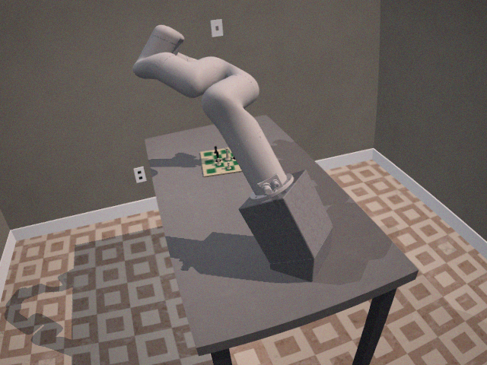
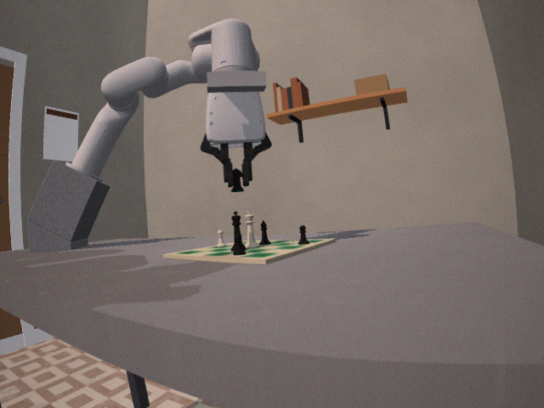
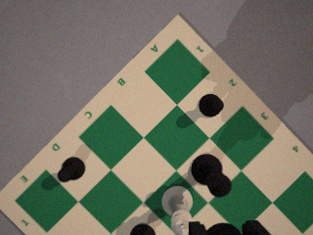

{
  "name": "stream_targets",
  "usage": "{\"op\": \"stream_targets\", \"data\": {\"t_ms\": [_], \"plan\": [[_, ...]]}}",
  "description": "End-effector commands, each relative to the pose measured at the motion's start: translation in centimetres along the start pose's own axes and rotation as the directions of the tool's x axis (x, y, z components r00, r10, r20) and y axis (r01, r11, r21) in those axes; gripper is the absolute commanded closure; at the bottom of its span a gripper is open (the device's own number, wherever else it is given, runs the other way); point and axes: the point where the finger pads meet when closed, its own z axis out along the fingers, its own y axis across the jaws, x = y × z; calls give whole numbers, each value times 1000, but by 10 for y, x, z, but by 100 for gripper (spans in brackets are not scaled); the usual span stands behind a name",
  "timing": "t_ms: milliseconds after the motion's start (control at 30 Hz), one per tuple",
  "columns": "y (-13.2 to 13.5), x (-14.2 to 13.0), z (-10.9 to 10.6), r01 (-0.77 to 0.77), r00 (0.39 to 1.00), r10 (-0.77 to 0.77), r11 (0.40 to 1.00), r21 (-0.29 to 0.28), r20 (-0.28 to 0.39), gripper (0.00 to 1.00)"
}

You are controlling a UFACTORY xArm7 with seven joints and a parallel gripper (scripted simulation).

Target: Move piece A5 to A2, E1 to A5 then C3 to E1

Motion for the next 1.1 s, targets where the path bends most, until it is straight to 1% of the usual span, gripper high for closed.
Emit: {"op": "stream_targets", "data": {"t_ms": [0, 33, 67, 100, 133, 600, 833, 933, 1067], "plan": [[51, -3, -5, -9, 1000, 10, 1000, 12, -17, 100], [71, -6, -6, -16, 1000, 16, 1000, 10, -20, 100], [71, -6, -6, -16, 1000, 16, 1000, 10, -20, 100], [84, -9, -6, -20, 1000, 20, 1000, 7, -22, 100], [89, -10, -6, -22, 999, 22, 1000, 6, -23, 100], [90, -10, -6, -22, 999, 22, 1000, 6, -23, 100], [90, -10, -1, -22, 999, 22, 1000, 6, -23, 100], [90, -10, 7, -22, 999, 22, 1000, 6, -23, 100], [90, -9, 24, -22, 999, 22, 1000, 6, -23, 100]]}}
